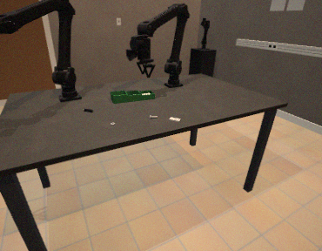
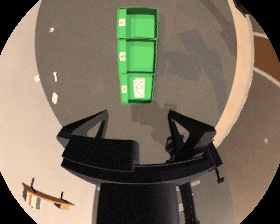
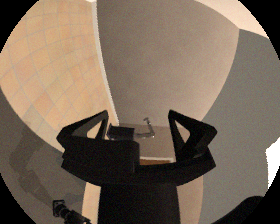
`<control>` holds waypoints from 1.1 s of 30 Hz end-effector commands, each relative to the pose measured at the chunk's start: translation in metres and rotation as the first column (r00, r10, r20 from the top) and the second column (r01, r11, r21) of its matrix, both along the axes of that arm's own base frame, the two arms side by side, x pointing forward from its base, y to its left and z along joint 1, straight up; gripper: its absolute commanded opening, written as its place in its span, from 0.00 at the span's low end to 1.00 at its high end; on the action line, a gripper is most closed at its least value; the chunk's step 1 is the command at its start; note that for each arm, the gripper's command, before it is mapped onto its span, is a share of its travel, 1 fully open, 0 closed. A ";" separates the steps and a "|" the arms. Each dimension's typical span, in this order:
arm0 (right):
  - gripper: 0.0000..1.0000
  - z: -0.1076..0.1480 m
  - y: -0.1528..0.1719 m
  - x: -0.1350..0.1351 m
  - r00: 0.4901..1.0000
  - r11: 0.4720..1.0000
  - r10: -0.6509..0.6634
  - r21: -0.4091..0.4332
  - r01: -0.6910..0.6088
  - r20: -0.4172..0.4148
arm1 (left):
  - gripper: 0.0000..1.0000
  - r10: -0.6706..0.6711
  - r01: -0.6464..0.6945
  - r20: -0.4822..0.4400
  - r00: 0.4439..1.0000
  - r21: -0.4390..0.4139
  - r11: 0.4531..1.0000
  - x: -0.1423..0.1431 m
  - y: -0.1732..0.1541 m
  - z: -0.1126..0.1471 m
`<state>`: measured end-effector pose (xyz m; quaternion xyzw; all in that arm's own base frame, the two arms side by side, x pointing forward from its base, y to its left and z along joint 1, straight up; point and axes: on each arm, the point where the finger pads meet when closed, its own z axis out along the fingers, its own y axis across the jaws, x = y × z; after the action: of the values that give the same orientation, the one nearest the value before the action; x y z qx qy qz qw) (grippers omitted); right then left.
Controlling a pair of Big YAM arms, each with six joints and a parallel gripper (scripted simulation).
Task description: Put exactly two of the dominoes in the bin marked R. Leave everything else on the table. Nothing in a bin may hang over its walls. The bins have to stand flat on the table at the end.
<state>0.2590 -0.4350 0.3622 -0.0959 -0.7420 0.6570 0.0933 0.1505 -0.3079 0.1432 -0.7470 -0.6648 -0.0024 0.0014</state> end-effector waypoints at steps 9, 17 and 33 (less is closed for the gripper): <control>1.00 0.005 -0.002 -0.004 1.000 1.000 -0.009 -0.008 0.009 0.009 | 1.00 -0.004 0.006 0.027 1.000 -0.060 0.998 0.005 -0.016 0.068; 1.00 0.005 -0.002 -0.004 1.000 1.000 -0.009 -0.008 0.009 0.009 | 1.00 -0.004 0.006 0.030 1.000 -0.067 0.998 0.004 -0.014 0.102; 1.00 0.005 -0.002 -0.004 1.000 1.000 -0.009 -0.008 0.009 0.009 | 1.00 -0.005 0.005 -0.001 1.000 -0.002 1.000 -0.005 0.001 0.081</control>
<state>0.2590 -0.4350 0.3622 -0.0959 -0.7420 0.6570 0.0933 0.1515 -0.3099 0.2222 -0.7471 -0.6648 -0.0012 -0.0029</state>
